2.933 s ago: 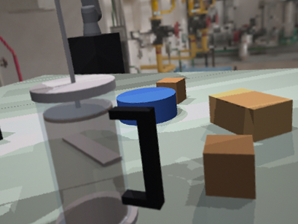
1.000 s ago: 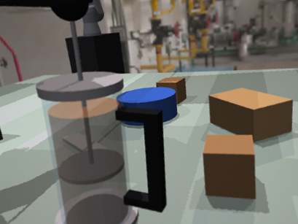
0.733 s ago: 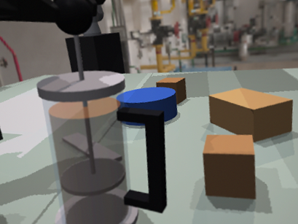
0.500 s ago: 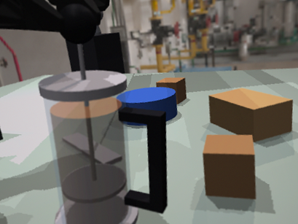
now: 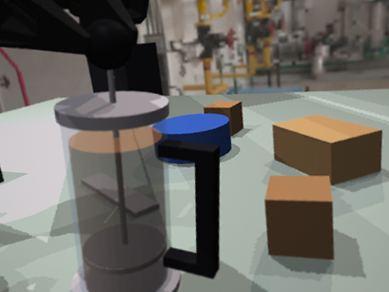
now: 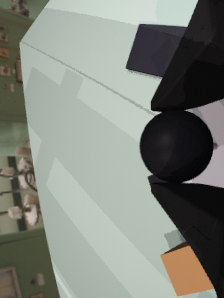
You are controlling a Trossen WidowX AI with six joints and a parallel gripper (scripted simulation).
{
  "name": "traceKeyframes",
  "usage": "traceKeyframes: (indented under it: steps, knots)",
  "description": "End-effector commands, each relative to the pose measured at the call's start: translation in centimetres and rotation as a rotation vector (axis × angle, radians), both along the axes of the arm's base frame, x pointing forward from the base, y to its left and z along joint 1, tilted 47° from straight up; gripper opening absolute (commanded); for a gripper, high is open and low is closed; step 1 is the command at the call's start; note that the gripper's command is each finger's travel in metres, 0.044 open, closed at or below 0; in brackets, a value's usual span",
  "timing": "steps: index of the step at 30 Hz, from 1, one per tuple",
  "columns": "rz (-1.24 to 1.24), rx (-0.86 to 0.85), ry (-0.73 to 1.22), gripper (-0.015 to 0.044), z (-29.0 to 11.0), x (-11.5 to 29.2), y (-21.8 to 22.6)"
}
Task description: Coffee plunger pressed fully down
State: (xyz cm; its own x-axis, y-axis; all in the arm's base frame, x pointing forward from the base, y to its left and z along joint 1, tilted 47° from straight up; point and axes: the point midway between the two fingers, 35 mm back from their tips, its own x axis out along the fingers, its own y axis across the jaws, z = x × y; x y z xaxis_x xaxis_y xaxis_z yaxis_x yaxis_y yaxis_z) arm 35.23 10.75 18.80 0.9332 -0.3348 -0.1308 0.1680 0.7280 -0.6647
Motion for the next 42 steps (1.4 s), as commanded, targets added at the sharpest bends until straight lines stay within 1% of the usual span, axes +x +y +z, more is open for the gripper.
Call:
traceKeyframes:
  steps: [1,41,42]
  knots:
    - [-0.028,-0.025,0.021,0.0123,-0.7,0.14,-0.69]
    - [-0.016,-0.014,0.012,0.0123,-0.55,0.17,-0.15]
    - [-0.016,-0.014,0.012,0.015,-0.55,0.17,-0.15]
